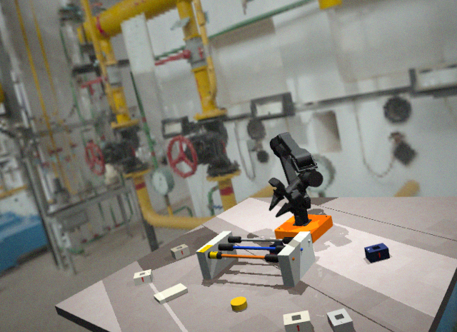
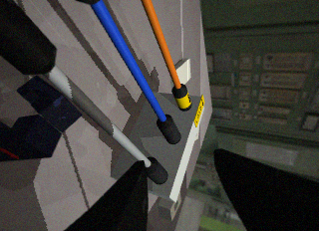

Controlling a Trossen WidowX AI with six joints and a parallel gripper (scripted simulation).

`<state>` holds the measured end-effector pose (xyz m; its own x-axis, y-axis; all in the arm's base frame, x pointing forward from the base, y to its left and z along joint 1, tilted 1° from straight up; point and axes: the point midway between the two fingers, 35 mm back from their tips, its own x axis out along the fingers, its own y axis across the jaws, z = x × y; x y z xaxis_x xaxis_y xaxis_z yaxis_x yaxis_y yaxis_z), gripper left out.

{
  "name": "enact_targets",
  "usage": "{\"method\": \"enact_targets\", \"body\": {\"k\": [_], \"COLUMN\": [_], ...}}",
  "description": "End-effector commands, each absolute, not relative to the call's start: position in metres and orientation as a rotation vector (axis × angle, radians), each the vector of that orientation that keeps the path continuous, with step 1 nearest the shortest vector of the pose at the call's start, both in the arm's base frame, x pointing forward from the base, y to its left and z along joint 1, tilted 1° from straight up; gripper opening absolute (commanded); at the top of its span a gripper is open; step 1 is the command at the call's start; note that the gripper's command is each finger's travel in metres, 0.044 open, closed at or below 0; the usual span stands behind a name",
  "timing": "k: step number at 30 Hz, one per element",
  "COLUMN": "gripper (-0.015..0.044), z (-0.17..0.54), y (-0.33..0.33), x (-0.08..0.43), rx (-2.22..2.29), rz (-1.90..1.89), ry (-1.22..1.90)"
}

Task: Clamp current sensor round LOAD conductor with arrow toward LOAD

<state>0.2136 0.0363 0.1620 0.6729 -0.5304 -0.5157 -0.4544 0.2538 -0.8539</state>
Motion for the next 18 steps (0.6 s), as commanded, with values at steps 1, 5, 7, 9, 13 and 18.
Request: {"method": "enact_targets", "body": {"k": [1, 5, 7, 9, 13, 18], "gripper": [0.0207, 0.0312, 0.0365, 0.0417, 0.0440, 0.0440], "z": [0.162, 0.158, 0.162, 0.171, 0.203, 0.245], "y": [0.036, 0.038, 0.038, 0.037, 0.033, 0.023], "x": [0.214, 0.234, 0.249, 0.265, 0.295, 0.314], "rx": [-1.352, -1.013, -0.824, -0.650, -0.354, -0.161], "rz": [-0.063, -0.080, -0.092, -0.102, -0.090, -0.062], "ry": [0.905, 0.870, 0.817, 0.744, 0.545, 0.323]}}
